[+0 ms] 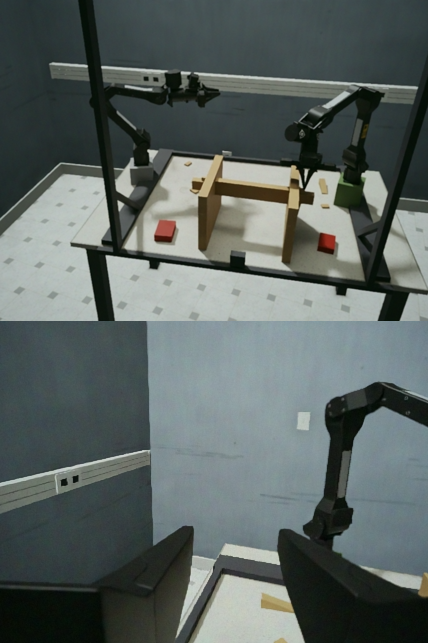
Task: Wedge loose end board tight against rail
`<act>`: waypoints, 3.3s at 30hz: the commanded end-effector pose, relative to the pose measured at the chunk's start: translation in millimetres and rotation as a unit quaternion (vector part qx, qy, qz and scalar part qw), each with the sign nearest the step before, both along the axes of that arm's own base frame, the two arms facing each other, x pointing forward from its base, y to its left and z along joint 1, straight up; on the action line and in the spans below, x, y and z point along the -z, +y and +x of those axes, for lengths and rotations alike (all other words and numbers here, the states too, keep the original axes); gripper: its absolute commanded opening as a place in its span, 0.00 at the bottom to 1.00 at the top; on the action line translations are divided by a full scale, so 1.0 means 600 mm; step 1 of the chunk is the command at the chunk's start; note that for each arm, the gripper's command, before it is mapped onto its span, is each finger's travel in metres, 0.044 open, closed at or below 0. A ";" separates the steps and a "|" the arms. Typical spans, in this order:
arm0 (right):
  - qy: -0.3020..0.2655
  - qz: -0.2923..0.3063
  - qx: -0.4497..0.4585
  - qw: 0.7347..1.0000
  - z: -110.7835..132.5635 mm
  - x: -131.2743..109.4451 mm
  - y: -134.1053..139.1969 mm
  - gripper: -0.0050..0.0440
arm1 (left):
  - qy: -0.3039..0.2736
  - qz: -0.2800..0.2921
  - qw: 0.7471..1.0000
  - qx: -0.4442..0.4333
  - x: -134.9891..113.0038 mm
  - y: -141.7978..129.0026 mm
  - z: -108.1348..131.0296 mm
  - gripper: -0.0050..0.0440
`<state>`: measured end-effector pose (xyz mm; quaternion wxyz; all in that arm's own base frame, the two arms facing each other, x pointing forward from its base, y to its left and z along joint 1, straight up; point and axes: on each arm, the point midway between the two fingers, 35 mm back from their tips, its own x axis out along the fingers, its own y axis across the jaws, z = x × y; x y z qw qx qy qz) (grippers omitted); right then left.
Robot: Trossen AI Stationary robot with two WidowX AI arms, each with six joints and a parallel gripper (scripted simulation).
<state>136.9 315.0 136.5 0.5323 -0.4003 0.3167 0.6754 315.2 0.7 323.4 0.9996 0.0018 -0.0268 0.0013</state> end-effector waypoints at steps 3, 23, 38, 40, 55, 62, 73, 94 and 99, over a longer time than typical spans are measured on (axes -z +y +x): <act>0.021 -0.061 0.004 0.998 -0.006 0.067 -0.024 0.00 | -0.007 -0.002 1.000 0.000 -0.008 0.001 -0.004 0.46; 0.020 -0.059 0.005 0.998 -0.005 0.067 -0.022 0.00 | -0.007 -0.002 1.000 0.000 -0.008 0.001 -0.004 0.46; -0.012 0.021 0.000 1.000 0.004 -0.024 0.005 0.00 | -0.007 -0.002 1.000 0.000 -0.008 0.001 -0.004 0.46; -0.011 0.019 0.000 1.000 0.003 -0.021 0.004 0.00 | -0.007 -0.002 1.000 0.000 -0.008 0.001 -0.004 0.46; -0.012 0.021 0.000 1.000 0.009 -0.068 -0.020 0.00 | -0.007 -0.002 1.000 0.000 -0.008 0.001 -0.004 0.46; -0.012 0.020 0.000 1.000 0.012 -0.101 -0.040 0.00 | -0.007 -0.002 1.000 0.000 -0.008 0.001 -0.004 0.46; -0.012 0.019 0.000 1.000 0.016 -0.138 -0.062 0.00 | -0.007 -0.002 1.000 0.000 -0.008 0.001 -0.004 0.46; -0.120 0.133 0.296 0.938 0.197 -0.159 -0.159 0.00 | -0.007 -0.003 1.000 0.003 -0.012 -0.002 0.000 0.46; -0.146 0.165 0.361 0.906 0.231 -0.173 -0.194 0.00 | -0.009 -0.003 1.000 0.003 -0.016 -0.003 0.000 0.46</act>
